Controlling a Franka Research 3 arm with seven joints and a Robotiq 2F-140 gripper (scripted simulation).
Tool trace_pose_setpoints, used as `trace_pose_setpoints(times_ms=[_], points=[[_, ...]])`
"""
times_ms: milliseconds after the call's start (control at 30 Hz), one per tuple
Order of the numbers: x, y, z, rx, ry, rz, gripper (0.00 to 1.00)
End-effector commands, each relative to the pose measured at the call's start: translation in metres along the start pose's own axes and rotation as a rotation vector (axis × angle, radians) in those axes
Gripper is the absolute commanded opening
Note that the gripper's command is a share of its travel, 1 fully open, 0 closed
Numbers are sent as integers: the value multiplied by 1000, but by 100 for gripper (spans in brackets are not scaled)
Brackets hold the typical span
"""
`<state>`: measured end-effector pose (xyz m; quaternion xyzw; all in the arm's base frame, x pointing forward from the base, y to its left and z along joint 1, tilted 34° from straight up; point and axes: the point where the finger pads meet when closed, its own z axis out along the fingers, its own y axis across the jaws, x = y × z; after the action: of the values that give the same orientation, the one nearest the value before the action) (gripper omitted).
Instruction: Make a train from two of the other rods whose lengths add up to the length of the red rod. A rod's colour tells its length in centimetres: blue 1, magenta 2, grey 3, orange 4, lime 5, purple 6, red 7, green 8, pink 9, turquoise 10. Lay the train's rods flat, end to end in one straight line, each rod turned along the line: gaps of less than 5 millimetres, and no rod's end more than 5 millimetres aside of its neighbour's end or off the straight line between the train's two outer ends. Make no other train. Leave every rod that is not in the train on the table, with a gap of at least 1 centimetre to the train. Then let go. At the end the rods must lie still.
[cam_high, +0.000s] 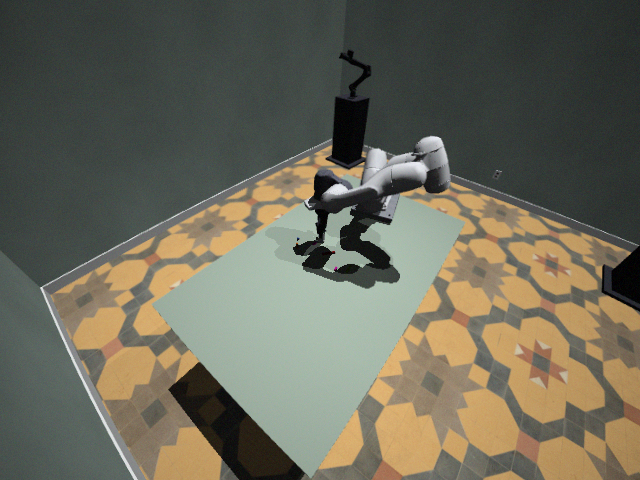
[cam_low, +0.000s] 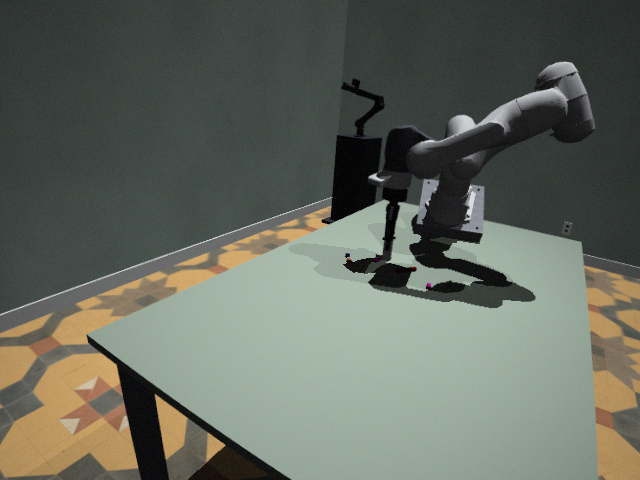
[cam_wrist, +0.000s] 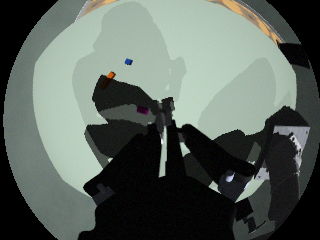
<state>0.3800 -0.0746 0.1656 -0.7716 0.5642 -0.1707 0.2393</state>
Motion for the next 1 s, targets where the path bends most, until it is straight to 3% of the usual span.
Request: trace_pose_setpoints(times_ms=[0,967], points=[[2,0,0,1,5,-3,3],[2,0,-4,1,5,-3,3]])
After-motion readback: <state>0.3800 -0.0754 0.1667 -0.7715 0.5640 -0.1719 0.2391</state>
